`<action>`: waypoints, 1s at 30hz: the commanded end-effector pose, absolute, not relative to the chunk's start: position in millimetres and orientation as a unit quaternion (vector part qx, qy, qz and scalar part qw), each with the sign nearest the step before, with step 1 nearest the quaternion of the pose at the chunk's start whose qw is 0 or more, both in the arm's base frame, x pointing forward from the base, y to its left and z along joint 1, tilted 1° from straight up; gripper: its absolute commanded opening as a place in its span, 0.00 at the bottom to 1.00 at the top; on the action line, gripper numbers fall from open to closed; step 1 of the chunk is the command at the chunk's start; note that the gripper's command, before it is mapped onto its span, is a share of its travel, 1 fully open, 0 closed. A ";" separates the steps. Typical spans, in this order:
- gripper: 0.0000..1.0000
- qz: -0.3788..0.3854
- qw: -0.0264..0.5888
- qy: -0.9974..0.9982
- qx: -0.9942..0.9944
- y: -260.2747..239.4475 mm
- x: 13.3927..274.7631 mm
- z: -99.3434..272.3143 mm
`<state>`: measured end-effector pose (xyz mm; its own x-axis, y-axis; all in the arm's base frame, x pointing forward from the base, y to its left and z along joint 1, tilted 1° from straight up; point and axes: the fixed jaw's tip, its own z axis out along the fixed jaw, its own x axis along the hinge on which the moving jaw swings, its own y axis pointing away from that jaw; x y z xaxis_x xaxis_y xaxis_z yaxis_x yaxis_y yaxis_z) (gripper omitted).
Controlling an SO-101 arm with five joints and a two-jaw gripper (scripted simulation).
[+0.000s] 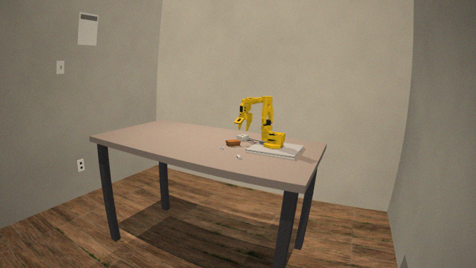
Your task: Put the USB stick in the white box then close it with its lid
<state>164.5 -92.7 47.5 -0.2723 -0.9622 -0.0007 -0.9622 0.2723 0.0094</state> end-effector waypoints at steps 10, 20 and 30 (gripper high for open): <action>0.30 0.006 -0.003 -0.797 0.604 -94.5 169.5 59.9; 0.30 0.006 -0.003 -0.797 0.604 -94.5 169.5 59.9; 0.30 0.006 -0.003 -0.797 0.604 -94.3 169.3 59.3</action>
